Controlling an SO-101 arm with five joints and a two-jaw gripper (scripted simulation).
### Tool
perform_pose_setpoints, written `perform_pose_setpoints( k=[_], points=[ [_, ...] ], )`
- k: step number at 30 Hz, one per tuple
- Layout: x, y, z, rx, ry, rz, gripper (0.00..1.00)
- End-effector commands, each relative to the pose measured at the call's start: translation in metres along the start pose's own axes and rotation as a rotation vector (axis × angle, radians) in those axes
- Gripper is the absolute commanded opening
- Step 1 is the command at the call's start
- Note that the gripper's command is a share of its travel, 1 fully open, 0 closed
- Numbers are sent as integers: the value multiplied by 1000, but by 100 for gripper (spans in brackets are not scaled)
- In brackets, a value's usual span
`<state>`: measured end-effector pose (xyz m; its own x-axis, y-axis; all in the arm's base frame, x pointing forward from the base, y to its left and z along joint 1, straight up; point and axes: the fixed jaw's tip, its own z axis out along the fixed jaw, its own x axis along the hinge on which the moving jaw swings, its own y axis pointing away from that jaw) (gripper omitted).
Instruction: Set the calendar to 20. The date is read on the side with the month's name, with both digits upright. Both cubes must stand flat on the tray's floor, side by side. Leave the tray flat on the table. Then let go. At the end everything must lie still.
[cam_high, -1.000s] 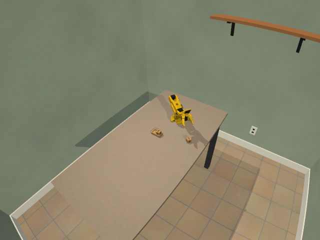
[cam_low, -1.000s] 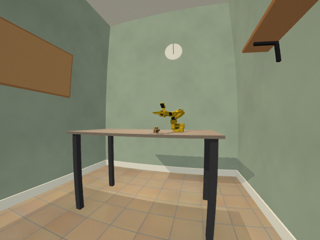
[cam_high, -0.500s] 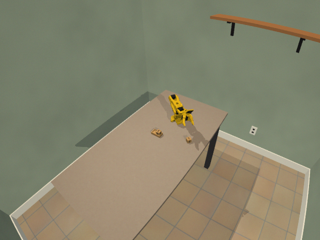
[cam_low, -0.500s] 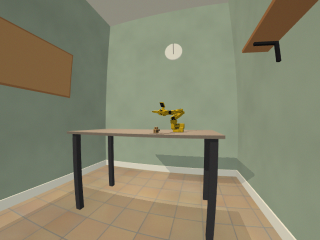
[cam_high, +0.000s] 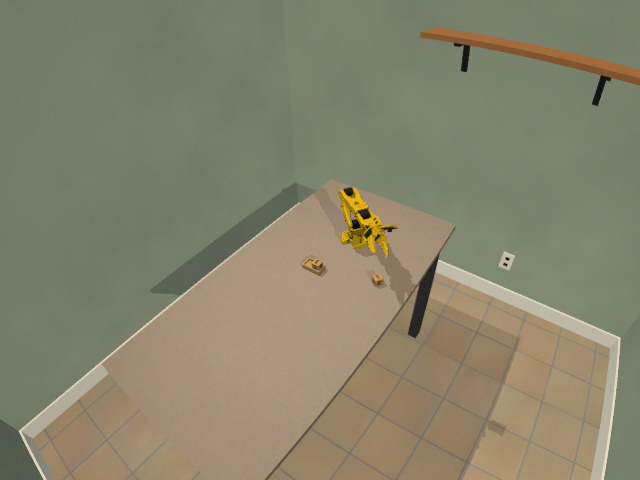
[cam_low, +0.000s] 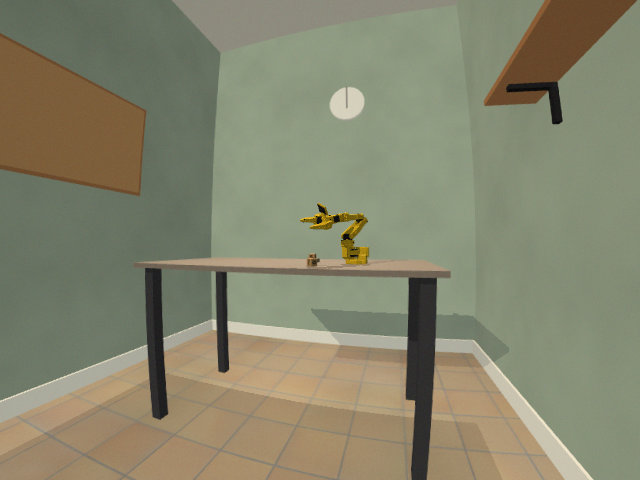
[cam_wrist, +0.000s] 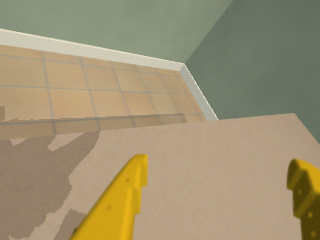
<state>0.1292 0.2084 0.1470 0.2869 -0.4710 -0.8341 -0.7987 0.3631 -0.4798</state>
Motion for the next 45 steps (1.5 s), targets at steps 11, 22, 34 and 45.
perform_pose_setpoints(
  k=[11, 22, 34, 45],
  points=[
    [3, -7, -5, -268, 296, -504, 35],
    [10, -7, -18, -482, 396, -755, 35],
    [13, -7, -30, -636, 433, -903, 35],
    [14, -7, -32, -672, 438, -935, 35]
  ],
)
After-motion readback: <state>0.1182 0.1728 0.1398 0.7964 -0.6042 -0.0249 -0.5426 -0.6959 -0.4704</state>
